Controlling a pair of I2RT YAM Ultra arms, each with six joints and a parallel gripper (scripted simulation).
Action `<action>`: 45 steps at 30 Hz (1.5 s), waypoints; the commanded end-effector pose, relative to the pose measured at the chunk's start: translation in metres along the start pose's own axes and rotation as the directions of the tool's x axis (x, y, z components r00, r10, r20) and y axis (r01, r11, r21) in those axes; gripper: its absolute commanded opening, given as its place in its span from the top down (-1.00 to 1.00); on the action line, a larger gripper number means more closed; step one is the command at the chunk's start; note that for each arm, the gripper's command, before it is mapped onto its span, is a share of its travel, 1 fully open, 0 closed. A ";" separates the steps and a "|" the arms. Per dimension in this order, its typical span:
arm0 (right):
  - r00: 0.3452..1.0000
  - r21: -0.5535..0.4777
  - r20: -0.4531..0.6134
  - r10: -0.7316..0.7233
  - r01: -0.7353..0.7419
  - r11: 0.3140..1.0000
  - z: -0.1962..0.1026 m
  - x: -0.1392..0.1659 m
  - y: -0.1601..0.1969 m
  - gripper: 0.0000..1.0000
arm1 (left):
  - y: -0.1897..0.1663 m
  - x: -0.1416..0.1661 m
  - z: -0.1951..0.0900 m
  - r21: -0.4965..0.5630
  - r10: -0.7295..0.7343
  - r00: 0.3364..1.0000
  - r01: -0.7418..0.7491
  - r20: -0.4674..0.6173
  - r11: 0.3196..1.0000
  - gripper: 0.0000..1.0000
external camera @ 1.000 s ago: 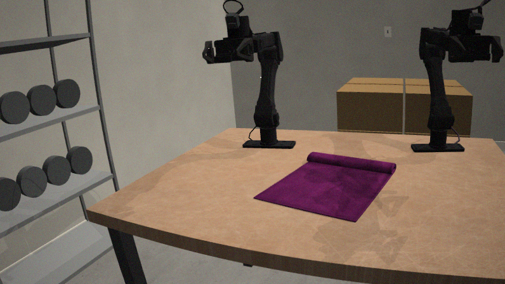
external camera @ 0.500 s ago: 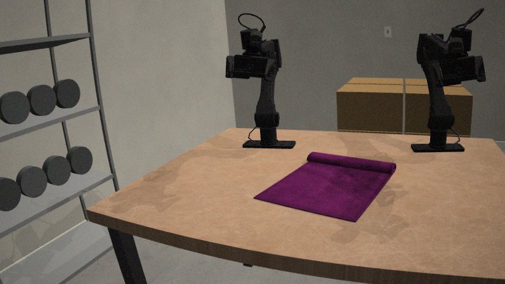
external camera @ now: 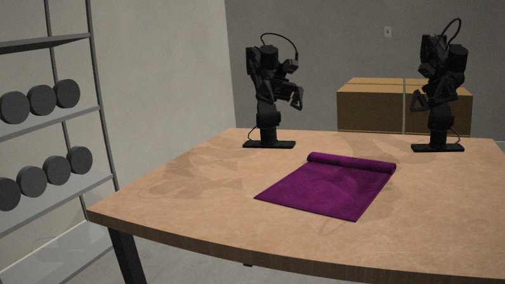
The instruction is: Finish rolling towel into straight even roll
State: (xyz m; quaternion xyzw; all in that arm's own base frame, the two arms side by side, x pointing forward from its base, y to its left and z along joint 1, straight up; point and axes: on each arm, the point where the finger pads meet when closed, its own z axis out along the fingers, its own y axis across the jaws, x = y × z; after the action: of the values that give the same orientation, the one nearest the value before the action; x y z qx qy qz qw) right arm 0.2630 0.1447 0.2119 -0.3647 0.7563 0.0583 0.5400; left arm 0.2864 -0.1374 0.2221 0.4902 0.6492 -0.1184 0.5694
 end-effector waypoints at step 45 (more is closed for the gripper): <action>0.914 -0.403 -0.166 -0.371 0.281 0.871 0.025 0.085 0.162 -0.96 | -0.184 0.082 0.084 0.696 0.451 0.889 -0.373 0.080 0.613 -0.96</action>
State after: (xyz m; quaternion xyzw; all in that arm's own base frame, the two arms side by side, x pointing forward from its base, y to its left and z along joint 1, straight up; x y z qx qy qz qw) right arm 0.1703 0.2312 0.0820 -0.5892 0.7154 0.0650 0.3700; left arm 0.2058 -0.2413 0.0518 0.8054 0.4660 -0.1951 0.3099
